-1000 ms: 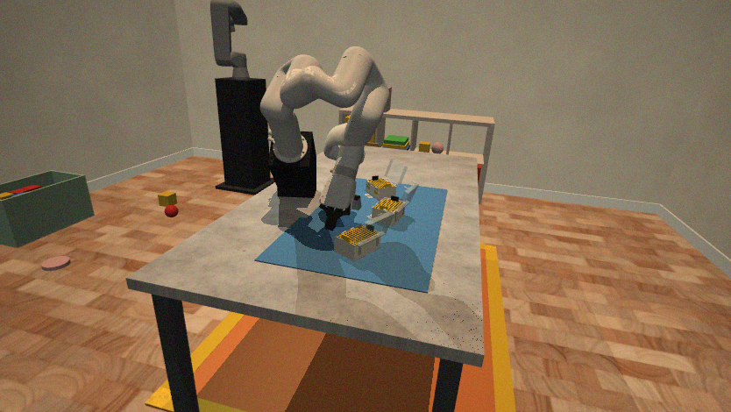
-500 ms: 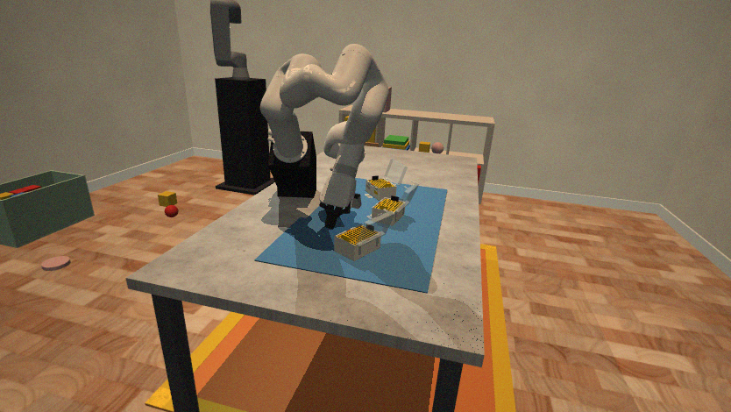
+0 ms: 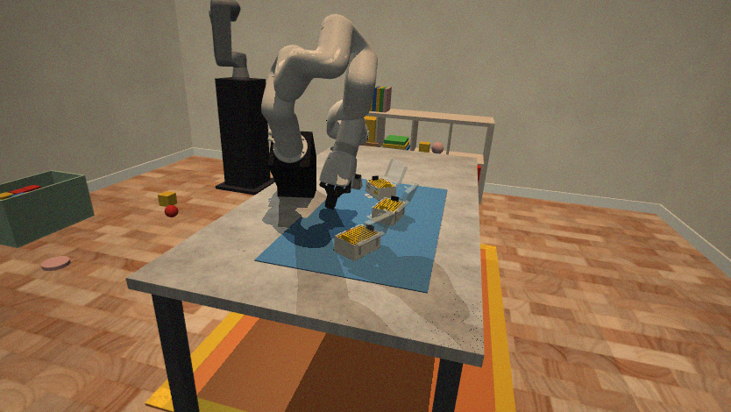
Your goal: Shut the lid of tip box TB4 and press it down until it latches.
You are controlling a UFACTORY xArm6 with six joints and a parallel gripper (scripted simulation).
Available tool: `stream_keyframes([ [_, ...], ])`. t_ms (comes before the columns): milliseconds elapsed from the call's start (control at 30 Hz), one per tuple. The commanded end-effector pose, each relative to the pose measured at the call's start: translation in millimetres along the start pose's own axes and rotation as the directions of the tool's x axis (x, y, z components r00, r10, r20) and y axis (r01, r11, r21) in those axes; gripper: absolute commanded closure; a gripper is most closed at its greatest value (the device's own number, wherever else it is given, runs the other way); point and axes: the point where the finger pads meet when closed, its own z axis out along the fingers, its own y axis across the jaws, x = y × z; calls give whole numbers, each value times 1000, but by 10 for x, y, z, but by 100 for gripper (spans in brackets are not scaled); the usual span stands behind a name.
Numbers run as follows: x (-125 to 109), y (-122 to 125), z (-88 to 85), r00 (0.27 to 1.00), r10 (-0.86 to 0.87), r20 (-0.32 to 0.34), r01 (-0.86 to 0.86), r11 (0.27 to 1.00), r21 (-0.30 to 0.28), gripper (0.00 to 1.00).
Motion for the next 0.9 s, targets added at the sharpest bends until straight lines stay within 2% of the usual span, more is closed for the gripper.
stream_keyframes([
  [0, -53, 3, -100, 1000, -1, 0, 1, 1000, 2, 100],
  [267, -253, 5, -446, 1000, -1, 0, 1, 1000, 2, 100],
  [867, -258, 4, -455, 1000, -1, 0, 1, 1000, 3, 100],
])
